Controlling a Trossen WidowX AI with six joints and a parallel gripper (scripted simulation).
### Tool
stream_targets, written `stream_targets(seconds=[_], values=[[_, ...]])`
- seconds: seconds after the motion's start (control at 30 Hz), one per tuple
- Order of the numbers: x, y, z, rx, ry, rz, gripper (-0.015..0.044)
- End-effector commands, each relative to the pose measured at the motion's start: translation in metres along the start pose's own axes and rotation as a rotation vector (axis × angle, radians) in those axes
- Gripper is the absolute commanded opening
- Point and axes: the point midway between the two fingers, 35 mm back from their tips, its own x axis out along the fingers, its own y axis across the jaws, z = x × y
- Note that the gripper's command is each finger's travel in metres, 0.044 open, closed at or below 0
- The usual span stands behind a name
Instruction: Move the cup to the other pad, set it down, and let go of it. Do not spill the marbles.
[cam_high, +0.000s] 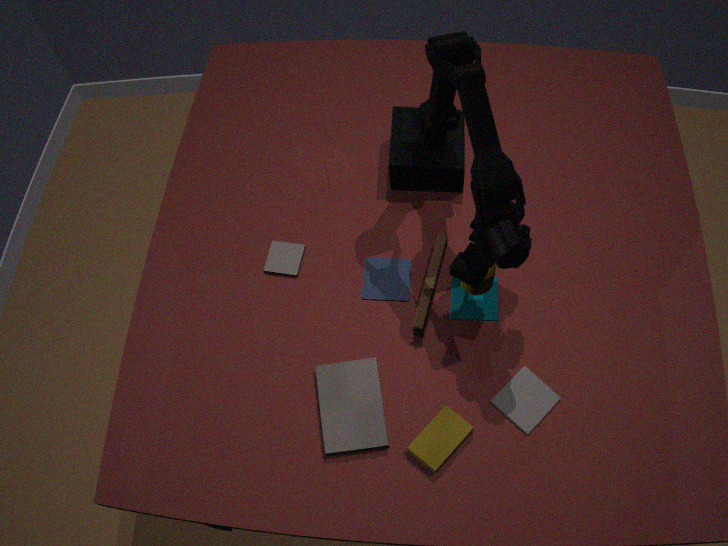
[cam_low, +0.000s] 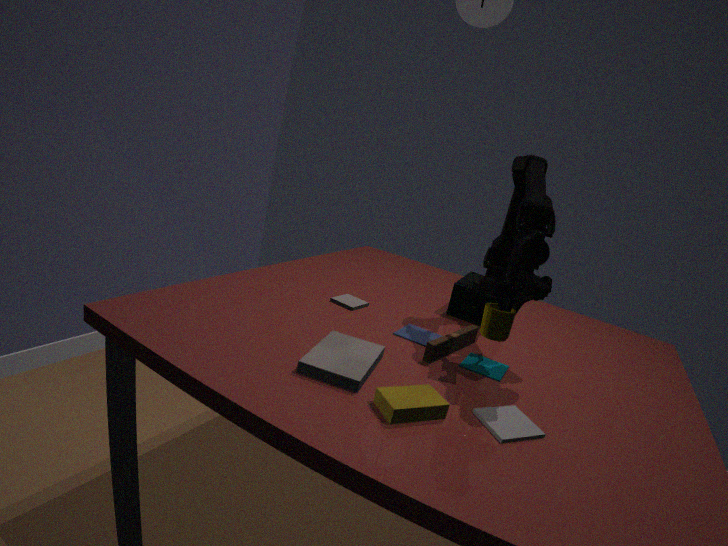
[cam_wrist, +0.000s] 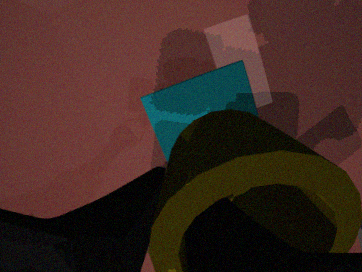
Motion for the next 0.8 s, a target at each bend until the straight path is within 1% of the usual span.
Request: stream_targets(seconds=[0.0,0.77], values=[[0.009,0.001,0.001,0.006,0.011,0.004,0.0000],[0.052,0.001,0.002,0.006,0.011,0.005,0.0000]])
